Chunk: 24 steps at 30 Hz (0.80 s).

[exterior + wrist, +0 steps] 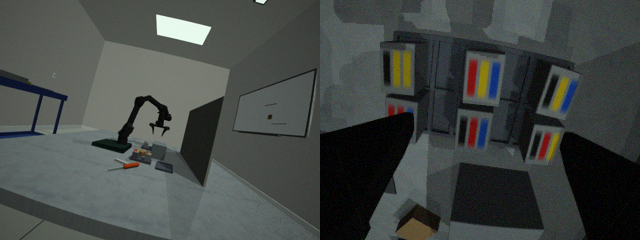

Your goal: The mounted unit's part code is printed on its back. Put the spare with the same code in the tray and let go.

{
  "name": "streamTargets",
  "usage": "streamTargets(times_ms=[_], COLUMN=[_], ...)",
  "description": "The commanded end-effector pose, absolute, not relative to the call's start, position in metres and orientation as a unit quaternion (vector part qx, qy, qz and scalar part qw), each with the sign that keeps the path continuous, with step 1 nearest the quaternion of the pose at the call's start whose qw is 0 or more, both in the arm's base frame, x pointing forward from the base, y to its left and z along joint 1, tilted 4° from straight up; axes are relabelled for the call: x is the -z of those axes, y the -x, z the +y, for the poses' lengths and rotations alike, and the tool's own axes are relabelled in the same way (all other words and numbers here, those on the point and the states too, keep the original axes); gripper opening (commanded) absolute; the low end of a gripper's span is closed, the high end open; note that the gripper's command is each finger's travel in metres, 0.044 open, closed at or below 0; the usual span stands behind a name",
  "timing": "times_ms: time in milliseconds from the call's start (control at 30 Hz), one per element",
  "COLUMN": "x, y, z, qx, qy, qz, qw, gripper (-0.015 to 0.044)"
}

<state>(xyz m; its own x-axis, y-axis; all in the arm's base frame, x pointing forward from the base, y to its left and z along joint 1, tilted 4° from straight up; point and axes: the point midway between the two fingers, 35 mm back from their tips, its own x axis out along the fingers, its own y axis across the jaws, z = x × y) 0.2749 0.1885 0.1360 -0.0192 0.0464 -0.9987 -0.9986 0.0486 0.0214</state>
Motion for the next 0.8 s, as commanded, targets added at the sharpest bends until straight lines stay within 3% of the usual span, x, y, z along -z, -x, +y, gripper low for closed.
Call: streamTargets(times_ms=[0, 767], x=[-0.115, -0.084], y=[-0.272, -0.270], z=[0.193, 0.200], qx=[-0.509, -0.510], qy=[0.472, 0.471], qz=[0.505, 0.505], qw=[0.513, 0.513], gripper=[0.0309, 0.0300])
